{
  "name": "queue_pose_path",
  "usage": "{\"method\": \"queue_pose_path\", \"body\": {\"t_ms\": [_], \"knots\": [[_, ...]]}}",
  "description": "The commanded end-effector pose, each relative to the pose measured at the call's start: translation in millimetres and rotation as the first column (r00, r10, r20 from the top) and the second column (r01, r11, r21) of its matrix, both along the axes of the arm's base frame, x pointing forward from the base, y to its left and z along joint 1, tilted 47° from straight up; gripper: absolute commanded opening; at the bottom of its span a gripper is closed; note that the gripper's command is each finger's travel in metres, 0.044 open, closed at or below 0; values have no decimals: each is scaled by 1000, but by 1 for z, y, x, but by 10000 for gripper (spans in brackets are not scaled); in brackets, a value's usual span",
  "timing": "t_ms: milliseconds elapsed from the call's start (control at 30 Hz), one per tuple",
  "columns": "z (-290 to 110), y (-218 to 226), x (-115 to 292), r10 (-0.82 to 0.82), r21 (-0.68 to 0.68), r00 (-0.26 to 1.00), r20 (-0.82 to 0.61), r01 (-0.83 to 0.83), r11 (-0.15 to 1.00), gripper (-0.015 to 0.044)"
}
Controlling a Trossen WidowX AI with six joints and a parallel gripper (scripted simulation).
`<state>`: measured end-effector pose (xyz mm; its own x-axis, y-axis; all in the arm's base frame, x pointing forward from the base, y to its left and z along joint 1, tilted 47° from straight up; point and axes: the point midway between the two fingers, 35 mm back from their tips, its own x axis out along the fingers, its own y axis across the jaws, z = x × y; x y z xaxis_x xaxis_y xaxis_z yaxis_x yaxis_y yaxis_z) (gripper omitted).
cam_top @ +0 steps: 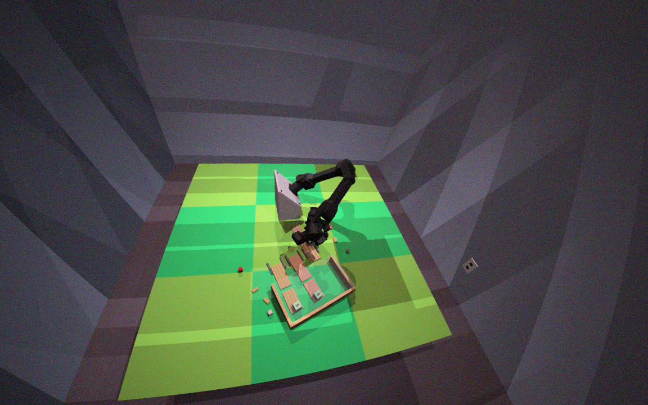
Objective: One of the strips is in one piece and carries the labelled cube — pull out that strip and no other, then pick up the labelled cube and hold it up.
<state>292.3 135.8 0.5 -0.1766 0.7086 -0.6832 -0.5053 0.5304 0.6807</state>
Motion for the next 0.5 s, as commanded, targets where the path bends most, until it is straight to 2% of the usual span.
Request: {"method": "queue_pose_path", "body": {"t_ms": [0, 467], "knots": [[-3, -6, -14, 1, -6, 1000, -1, -1, 1000, 0], [22, -32, -8, 0, -8, 1000, -1, -1, 1000, 0]]}}
